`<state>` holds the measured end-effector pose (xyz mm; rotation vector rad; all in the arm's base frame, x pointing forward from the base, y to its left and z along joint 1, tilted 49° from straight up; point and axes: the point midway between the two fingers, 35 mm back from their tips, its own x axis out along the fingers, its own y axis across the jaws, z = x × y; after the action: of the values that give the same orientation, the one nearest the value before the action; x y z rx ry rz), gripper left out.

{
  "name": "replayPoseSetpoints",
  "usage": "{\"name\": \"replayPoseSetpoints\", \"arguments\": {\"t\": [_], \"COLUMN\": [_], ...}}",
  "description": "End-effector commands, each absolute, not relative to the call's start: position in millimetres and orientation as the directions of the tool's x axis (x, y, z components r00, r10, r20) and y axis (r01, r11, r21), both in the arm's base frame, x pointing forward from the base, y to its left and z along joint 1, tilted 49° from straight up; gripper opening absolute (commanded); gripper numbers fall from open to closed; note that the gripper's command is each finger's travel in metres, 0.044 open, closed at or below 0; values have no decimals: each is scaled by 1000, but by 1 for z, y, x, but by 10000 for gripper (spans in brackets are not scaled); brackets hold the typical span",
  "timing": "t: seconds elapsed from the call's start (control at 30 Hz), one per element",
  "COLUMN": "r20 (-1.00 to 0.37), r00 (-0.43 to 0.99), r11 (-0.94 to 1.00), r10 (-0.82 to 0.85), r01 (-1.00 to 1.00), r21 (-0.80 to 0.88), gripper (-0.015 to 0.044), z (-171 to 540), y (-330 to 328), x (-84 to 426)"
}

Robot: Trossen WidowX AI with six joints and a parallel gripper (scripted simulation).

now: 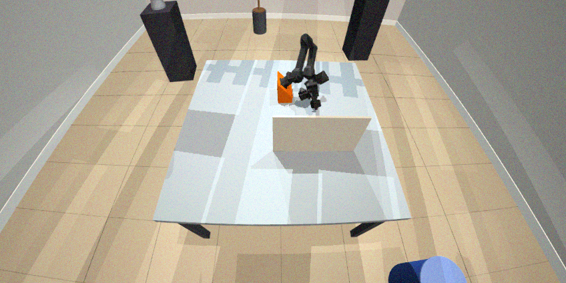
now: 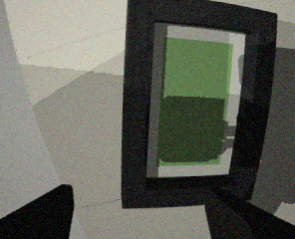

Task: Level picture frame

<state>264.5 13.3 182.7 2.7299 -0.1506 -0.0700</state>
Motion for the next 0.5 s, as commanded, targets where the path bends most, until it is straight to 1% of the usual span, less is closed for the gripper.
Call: {"name": "replayPoseSetpoints", "arguments": {"t": [0.0,0.47], "r20": [-23,-23], "r00": [992,992], "r11": [-914,-914], "r10": [-124,-124], "r01": [-105,-105], "r21": [393,393], "gripper": [260,260], "z": [179,179], "y": [15,14], "x": [268,273]}}
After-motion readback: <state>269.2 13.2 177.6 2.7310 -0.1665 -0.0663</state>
